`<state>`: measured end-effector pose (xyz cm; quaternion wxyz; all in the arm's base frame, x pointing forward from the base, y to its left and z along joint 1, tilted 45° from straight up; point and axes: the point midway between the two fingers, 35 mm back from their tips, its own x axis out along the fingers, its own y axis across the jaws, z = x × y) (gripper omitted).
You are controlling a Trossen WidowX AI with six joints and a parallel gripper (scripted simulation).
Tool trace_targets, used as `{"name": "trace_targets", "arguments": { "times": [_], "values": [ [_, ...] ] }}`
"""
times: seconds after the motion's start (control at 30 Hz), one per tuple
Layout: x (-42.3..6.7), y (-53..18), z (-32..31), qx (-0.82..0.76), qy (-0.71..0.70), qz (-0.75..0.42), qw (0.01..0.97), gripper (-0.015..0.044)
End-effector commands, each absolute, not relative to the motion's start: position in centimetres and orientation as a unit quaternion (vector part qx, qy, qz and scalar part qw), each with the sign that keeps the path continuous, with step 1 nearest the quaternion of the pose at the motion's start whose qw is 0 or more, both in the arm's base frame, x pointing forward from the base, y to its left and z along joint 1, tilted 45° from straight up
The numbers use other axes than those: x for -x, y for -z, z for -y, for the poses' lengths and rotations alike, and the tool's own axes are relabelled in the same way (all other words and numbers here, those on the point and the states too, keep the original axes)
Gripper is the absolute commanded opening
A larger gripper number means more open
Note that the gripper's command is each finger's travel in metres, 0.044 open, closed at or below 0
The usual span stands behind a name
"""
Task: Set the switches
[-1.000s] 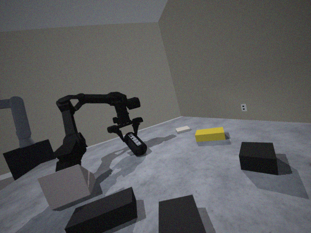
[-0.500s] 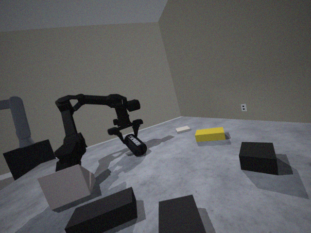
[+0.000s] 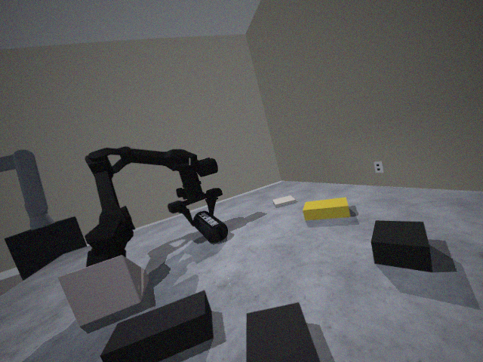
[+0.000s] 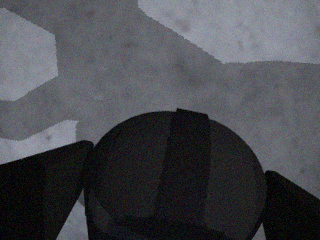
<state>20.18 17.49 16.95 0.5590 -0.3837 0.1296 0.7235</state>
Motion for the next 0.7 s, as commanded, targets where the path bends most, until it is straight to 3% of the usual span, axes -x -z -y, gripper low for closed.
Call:
{"name": "trace_targets", "arguments": {
  "times": [0.0, 0.67],
  "values": [
    [-20.1, -16.6, -17.5, 0.385, -0.72, -0.138, 0.56, 0.0338],
    [-19.8, -15.8, -18.8, 0.384, -0.72, -0.138, 0.561, 0.0338]
  ]
}}
